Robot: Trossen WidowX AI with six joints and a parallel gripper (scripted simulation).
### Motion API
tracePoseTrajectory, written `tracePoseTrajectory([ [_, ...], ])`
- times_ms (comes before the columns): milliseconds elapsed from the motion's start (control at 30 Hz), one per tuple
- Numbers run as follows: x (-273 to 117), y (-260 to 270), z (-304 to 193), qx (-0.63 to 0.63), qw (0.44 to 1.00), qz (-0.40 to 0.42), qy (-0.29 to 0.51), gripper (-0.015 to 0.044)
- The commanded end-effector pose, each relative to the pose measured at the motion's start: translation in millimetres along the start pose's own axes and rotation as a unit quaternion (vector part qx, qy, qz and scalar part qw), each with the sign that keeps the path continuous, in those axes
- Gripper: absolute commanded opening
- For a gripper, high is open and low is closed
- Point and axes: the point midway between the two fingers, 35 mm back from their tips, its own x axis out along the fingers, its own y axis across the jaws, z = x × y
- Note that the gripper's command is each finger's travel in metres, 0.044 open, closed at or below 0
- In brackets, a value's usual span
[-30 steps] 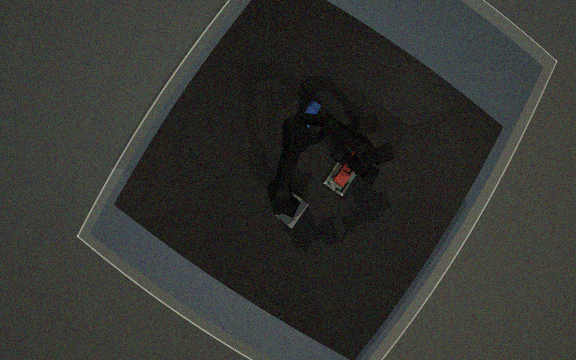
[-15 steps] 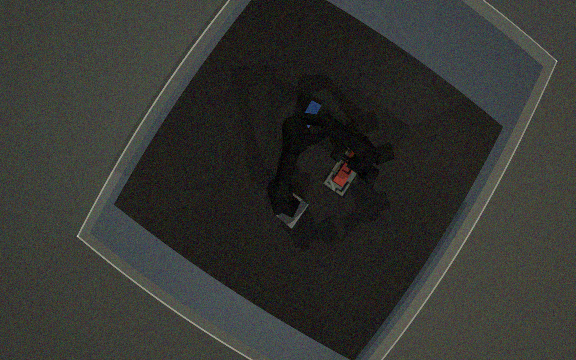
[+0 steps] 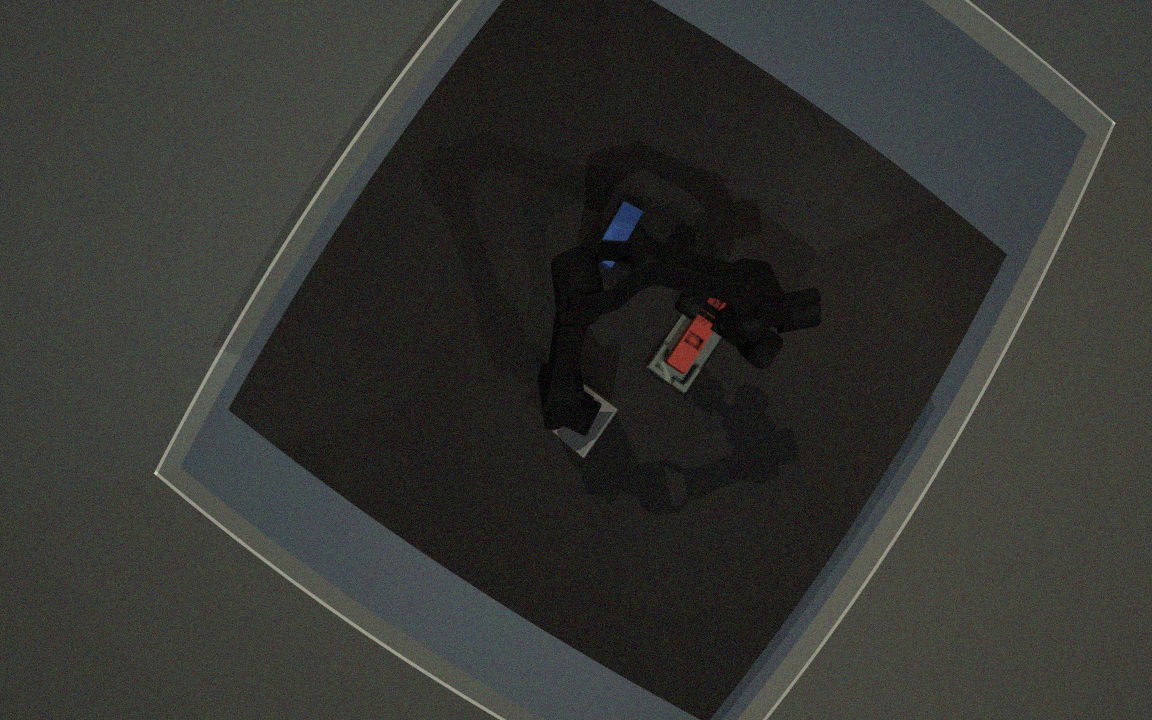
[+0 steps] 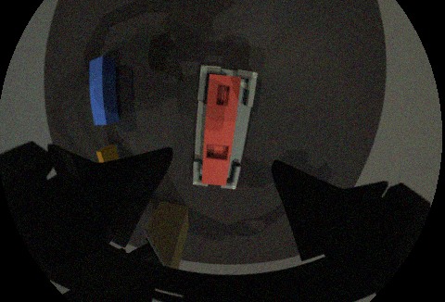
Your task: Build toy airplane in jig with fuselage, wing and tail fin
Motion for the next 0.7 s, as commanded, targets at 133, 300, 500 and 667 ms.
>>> tracePoseTrajectory([
  [133, -8.6, 1.2, -1.3, -0.027, 1.0, 0.001, 0.007, 0.044],
  [300, -6.3, 0.6, -0.5, -0.051, 0.999, 0.001, 0.007, 0.044],
  [500, -5.6, 65.3, 36.9, -0.048, 0.999, -0.014, 0.006, 0.044],
  [667, -0.1, 145.3, 59.0, -0.049, 0.999, -0.014, 0.003, 0.044],
])
